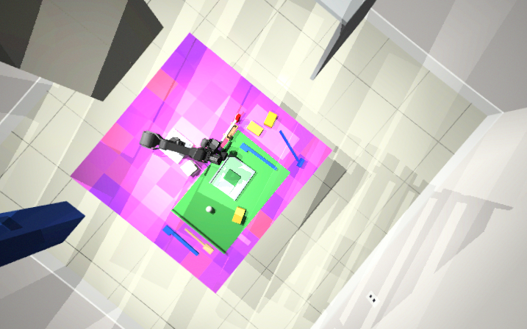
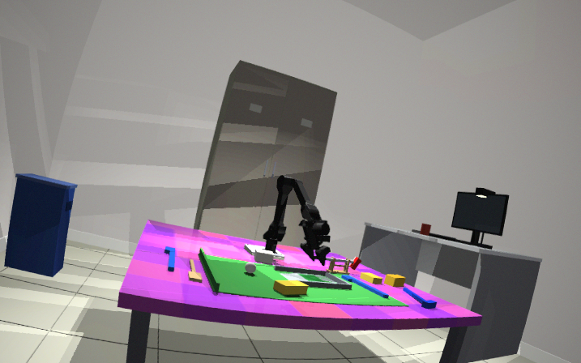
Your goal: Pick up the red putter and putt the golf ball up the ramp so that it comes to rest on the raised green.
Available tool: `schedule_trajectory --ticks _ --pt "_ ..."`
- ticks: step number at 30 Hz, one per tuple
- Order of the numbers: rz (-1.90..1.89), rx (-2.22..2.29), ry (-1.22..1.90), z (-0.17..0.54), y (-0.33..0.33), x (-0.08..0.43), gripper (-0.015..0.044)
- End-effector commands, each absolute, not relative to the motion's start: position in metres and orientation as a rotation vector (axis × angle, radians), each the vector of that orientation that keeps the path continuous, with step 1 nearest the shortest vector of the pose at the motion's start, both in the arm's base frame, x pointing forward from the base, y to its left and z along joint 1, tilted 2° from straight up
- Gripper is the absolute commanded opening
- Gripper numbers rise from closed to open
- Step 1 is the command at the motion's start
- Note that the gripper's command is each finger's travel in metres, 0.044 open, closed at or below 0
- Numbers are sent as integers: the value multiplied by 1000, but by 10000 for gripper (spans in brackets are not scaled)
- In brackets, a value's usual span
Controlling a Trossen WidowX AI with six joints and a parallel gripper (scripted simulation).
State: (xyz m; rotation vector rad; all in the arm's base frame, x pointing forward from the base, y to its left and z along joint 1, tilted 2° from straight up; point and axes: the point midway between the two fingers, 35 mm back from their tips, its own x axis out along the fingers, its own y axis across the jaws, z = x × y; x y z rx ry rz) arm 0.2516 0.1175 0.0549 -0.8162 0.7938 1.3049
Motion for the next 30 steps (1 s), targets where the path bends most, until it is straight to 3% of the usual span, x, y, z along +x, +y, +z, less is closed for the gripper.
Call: schedule_trajectory --ticks 1,16,23,30 --pt "1305 -811 810 51 117 250 440" --pt "1305 -816 795 55 117 252 46" --pt "1305 -816 795 55 117 252 0" --pt "1305 -816 794 78 119 254 0"
